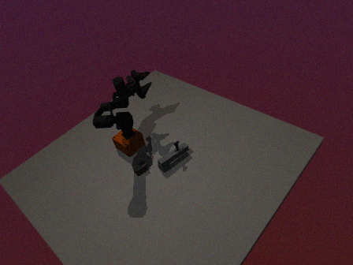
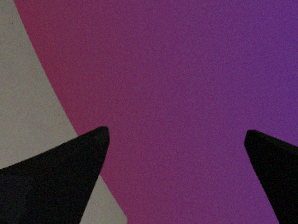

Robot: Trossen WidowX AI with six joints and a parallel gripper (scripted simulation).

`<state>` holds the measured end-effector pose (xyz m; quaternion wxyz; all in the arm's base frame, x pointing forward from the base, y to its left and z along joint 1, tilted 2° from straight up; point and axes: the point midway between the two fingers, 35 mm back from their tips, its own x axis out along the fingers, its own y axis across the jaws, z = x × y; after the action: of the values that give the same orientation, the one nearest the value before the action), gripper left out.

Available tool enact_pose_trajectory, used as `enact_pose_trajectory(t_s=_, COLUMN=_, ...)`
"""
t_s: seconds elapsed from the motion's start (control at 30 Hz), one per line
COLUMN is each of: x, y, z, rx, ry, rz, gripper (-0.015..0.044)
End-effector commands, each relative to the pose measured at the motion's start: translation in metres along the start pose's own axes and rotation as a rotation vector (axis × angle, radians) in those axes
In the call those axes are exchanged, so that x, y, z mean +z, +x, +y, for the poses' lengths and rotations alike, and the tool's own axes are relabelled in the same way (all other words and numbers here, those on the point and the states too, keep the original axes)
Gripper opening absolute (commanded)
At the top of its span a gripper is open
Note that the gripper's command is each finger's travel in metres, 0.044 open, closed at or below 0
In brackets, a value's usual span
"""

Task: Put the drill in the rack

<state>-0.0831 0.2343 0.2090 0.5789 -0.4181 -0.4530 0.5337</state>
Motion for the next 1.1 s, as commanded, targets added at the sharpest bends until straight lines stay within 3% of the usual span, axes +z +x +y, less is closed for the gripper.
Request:
enact_pose_trajectory(t_s=0.0, x=0.0, y=0.0, z=0.0, rx=0.0, ry=0.0, rz=0.0, gripper=0.0374)
enact_pose_trajectory(t_s=0.27, x=-0.001, y=0.001, z=0.0, rx=0.003, ry=0.002, rz=0.005, gripper=0.0164)
enact_pose_trajectory(t_s=0.47, x=-0.036, y=0.041, z=0.006, rx=0.121, ry=0.1, rz=0.197, gripper=0.0006)
enact_pose_trajectory(t_s=0.77, x=-0.136, y=0.079, z=0.02, rx=0.287, ry=0.412, rz=0.631, gripper=0.0)
enact_pose_trajectory(t_s=1.07, x=-0.254, y=0.06, z=0.025, rx=0.254, ry=0.876, rz=1.142, gripper=0.0)
